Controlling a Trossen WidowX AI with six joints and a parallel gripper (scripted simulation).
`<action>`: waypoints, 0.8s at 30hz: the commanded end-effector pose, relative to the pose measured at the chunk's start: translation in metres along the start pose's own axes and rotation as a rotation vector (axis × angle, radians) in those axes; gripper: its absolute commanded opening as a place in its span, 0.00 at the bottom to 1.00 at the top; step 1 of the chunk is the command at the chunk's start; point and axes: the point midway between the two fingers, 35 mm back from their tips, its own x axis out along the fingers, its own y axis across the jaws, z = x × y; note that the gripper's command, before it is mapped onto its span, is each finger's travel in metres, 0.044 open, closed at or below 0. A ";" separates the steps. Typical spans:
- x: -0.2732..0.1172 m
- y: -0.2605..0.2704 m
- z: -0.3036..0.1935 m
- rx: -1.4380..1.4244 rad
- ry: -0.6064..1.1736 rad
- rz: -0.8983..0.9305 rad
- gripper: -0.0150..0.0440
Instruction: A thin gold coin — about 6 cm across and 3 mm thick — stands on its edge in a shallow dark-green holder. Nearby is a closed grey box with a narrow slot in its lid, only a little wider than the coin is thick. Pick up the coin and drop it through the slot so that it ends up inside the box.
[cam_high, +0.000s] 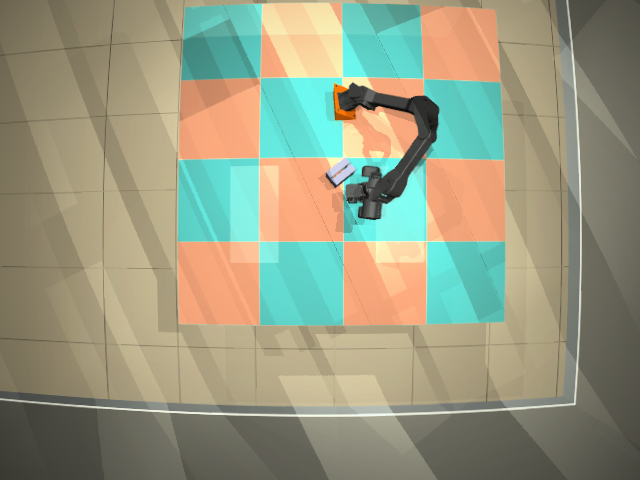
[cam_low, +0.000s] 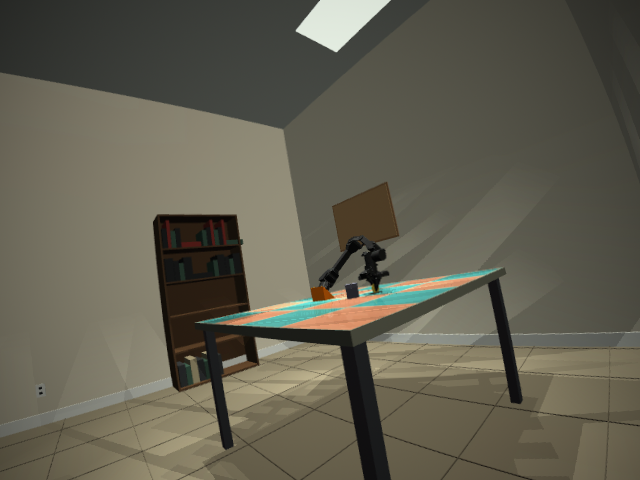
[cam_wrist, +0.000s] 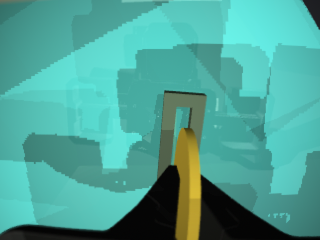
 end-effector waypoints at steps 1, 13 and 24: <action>0.000 0.000 0.000 0.006 0.003 0.000 0.25; -0.028 0.004 0.001 0.007 -0.001 0.001 0.25; -0.057 0.004 0.002 0.007 -0.003 0.001 0.25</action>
